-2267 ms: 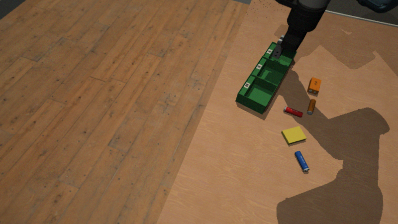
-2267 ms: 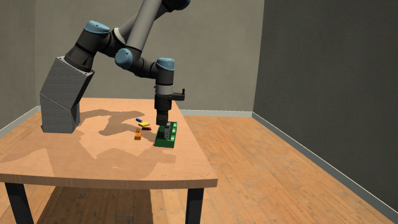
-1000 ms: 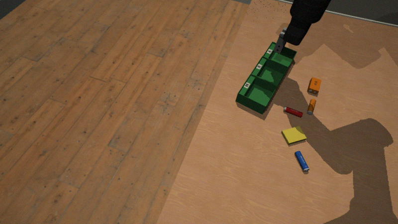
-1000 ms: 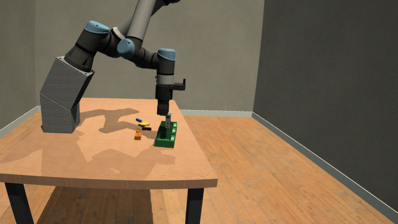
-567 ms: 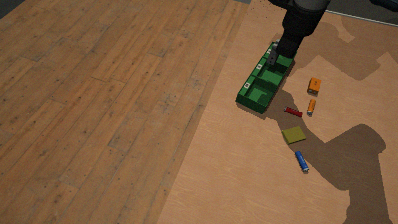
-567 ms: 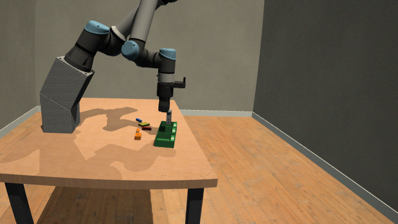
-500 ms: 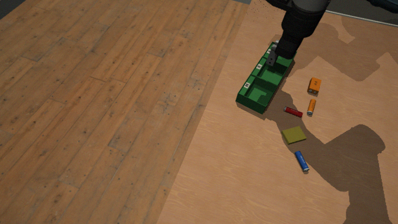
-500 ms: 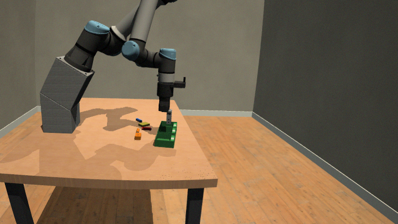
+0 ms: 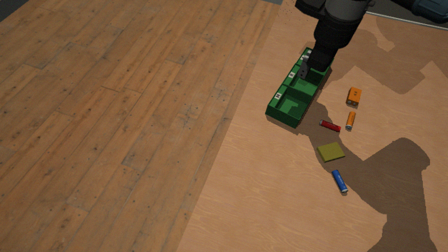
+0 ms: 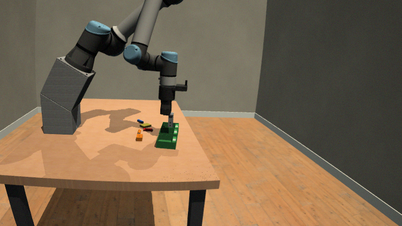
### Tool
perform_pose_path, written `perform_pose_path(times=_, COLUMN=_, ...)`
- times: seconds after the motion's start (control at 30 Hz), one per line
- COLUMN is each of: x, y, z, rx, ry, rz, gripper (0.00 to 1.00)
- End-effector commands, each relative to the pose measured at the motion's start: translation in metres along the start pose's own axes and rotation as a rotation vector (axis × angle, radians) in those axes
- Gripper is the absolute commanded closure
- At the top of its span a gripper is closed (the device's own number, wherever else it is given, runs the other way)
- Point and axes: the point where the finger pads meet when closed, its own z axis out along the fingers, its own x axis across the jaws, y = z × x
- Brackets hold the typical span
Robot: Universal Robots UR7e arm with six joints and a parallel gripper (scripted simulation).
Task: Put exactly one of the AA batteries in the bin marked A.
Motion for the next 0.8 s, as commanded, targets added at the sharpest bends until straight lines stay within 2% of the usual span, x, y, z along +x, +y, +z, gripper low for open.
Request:
perform_pose_path(times=0.0, x=0.0, y=0.0, z=0.014, rx=0.001, ry=0.0, rz=0.0, gripper=0.69)
perform_pose_path(times=0.3, x=0.0, y=0.0, z=0.038, rx=0.001, ry=0.0, rz=0.0, gripper=0.69)
perform_pose_path(times=0.77, x=0.0, y=0.0, z=0.04, rx=0.001, ry=0.0, rz=0.0, gripper=0.69)
